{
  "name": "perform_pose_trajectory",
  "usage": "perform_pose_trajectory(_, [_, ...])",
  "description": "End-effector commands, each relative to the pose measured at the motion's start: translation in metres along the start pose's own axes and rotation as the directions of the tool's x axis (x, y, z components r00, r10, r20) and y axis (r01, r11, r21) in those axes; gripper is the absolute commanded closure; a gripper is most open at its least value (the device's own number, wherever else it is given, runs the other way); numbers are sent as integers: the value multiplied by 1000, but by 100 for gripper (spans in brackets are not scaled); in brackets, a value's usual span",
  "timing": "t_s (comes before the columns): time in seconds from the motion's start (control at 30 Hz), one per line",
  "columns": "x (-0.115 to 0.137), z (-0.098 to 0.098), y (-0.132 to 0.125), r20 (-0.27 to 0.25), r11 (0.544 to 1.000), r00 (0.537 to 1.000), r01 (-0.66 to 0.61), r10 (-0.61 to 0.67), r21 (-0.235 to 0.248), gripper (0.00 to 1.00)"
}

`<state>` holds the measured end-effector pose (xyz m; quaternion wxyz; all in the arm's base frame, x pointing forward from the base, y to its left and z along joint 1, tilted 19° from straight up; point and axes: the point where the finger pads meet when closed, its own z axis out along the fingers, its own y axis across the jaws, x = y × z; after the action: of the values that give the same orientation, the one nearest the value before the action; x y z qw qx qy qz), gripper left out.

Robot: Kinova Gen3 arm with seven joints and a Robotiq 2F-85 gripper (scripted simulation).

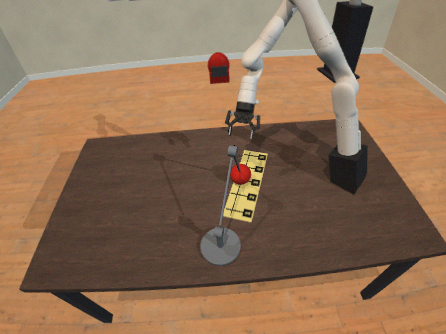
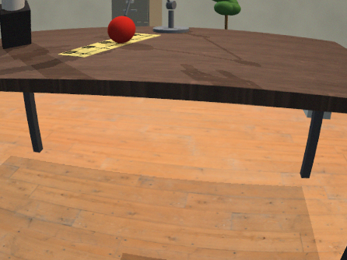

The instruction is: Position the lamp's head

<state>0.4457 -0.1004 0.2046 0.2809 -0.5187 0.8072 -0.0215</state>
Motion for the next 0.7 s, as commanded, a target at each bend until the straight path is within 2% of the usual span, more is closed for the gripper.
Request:
perform_pose_trajectory(0.0, [5,8,4,9,1000,1000,-15,15,-16,0])
perform_pose_trajectory(0.53, [8,16,9,15,999,1000,-26,26,-33,0])
perform_pose_trajectory(0.67, [8,27,9,15,999,1000,-25,26,-32,0])
